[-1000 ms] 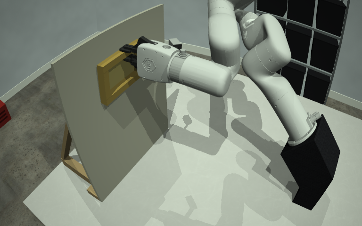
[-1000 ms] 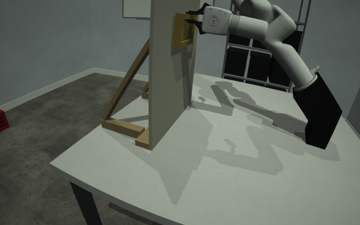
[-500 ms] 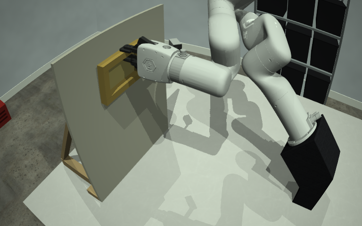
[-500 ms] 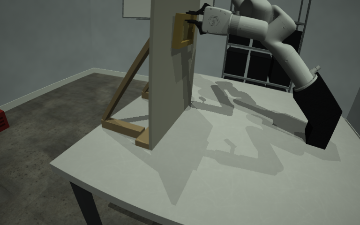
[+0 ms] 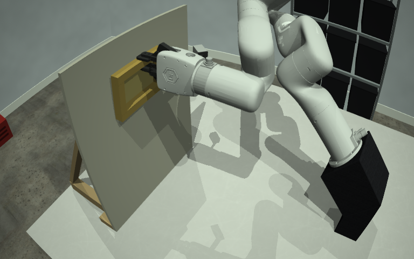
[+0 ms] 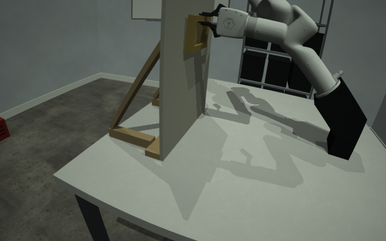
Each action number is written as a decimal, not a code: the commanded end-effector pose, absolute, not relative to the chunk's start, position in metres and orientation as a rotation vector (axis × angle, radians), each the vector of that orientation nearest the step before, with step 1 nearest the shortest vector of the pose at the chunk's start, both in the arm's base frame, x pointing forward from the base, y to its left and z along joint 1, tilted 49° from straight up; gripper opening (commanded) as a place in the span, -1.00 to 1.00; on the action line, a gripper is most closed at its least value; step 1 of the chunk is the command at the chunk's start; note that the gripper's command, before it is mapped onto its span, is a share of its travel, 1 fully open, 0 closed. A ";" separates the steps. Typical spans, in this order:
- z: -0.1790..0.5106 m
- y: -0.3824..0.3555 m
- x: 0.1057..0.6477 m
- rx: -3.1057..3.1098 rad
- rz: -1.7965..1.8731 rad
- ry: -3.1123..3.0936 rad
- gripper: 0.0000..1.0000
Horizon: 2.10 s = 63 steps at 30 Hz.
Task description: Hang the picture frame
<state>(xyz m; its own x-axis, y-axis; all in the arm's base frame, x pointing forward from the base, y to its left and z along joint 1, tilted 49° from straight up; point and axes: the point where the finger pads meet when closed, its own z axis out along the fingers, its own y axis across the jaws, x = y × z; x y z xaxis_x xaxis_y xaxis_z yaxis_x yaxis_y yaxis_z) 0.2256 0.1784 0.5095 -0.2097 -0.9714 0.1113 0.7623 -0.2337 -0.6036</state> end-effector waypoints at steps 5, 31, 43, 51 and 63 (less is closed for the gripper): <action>0.510 0.178 0.226 -0.564 -1.745 0.505 -1.00; 0.510 0.178 0.226 -0.564 -1.745 0.505 -0.01; 0.510 0.178 0.226 -0.564 -1.745 0.505 -0.01; 0.510 0.178 0.226 -0.564 -1.745 0.505 -0.01; 0.509 0.178 0.226 -0.564 -1.745 0.505 -0.01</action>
<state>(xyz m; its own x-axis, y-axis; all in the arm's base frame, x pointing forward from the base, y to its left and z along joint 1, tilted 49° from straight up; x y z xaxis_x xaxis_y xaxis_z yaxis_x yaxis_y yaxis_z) 0.2265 0.1782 0.5087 -0.2096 -0.9715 0.1110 0.7625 -0.2335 -0.6035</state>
